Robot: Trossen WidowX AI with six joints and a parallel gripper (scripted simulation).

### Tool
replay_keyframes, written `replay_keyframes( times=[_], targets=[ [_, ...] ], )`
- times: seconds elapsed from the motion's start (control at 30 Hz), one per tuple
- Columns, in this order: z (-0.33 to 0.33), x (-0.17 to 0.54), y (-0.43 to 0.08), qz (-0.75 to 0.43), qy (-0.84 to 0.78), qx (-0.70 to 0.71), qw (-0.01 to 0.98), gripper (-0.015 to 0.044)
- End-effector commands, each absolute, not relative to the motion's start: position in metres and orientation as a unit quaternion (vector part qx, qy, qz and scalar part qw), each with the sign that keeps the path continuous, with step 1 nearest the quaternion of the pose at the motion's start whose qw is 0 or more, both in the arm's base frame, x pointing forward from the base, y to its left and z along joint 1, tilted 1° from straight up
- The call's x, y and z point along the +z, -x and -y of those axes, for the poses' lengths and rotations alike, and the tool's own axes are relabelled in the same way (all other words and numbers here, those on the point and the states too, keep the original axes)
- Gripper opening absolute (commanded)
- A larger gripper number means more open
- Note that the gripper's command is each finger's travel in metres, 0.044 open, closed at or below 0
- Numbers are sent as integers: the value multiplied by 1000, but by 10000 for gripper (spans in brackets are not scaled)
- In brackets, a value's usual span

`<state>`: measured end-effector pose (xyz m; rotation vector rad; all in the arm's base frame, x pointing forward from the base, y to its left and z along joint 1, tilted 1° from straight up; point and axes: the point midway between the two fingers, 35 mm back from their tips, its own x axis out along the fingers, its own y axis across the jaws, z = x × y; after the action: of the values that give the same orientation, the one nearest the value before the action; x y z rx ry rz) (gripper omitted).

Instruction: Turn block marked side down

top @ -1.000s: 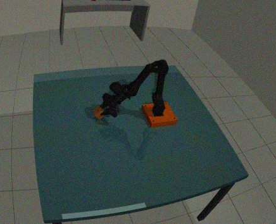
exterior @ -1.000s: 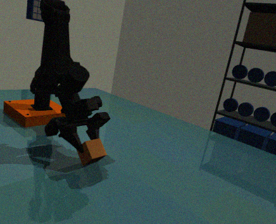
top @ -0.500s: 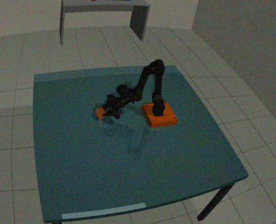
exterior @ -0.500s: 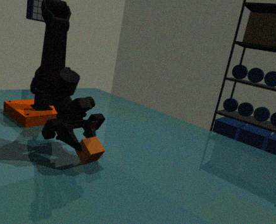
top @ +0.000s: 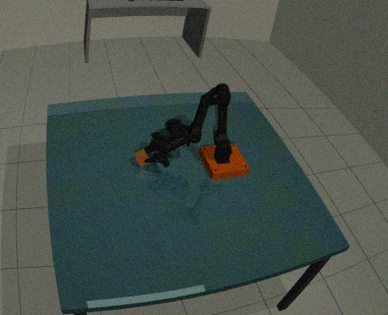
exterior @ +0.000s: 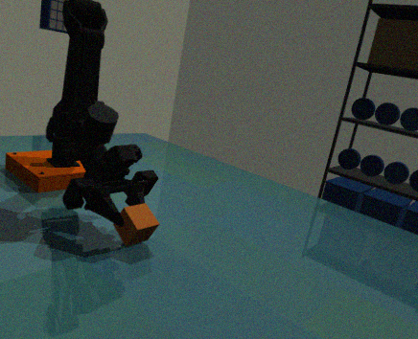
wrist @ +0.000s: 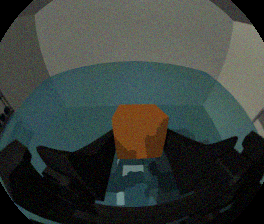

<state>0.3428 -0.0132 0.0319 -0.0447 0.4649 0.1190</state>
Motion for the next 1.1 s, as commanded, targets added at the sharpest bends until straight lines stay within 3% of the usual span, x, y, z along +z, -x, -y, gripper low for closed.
replay_keyframes(
  times=[0.0, 0.07, 0.63, 1.07],
  targets=[
    [13, 33, -343, -227, 19, 60, 972, 0],
    [13, 33, -343, -227, 19, 60, 972, 0],
    [13, 33, -343, -227, 19, 60, 972, 440],
    [13, 33, -343, -227, 19, 60, 972, 440]
  ],
)
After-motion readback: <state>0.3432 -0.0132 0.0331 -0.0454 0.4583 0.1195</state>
